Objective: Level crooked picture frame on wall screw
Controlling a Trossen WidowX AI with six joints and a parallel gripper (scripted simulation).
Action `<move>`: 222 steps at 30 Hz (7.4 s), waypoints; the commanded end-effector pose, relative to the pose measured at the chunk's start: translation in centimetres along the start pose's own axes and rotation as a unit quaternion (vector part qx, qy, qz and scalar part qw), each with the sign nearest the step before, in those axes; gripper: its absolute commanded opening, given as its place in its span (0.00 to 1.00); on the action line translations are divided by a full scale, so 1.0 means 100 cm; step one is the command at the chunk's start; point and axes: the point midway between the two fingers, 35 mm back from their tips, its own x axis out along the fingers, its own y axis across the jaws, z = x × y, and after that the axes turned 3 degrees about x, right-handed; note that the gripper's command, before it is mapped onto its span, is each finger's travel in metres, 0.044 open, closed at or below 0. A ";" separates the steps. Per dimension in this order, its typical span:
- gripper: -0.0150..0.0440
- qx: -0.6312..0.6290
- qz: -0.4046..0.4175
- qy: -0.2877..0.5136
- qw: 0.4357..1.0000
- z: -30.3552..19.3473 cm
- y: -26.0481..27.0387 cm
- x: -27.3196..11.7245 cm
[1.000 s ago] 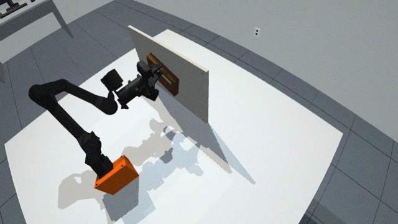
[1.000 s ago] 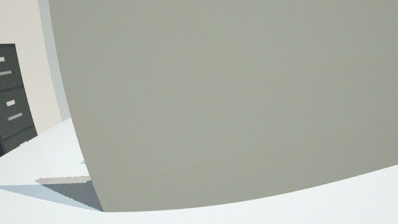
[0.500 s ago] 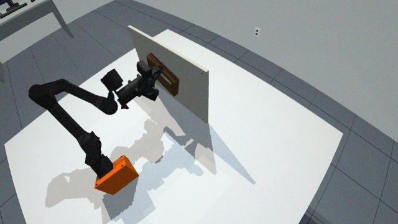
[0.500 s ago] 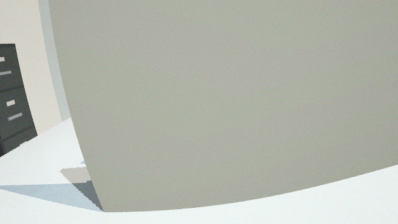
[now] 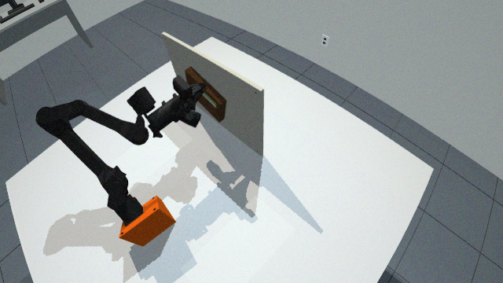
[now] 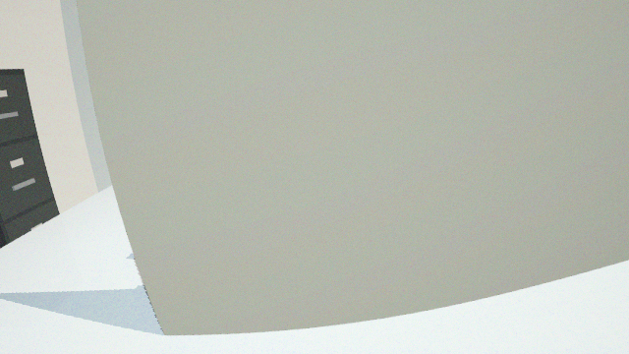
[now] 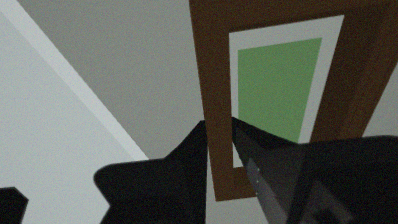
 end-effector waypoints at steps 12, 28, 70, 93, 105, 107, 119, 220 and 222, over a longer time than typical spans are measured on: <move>0.25 -0.002 0.003 0.000 1.000 0.000 0.006 0.000; 0.25 -0.002 0.003 0.000 1.000 -0.001 0.011 0.000; 0.25 -0.002 0.003 0.000 1.000 -0.004 0.011 0.000; 0.25 -0.002 0.003 0.000 1.000 -0.008 0.010 0.000; 0.25 -0.002 0.003 0.000 1.000 -0.009 0.010 0.000; 0.25 -0.002 0.003 0.000 1.000 -0.009 0.010 0.000; 0.25 -0.002 0.003 0.000 1.000 -0.010 0.009 0.000; 0.52 -0.149 0.000 -0.003 0.989 -0.009 0.004 0.000; 0.61 -0.149 0.000 -0.003 0.989 -0.009 0.004 0.000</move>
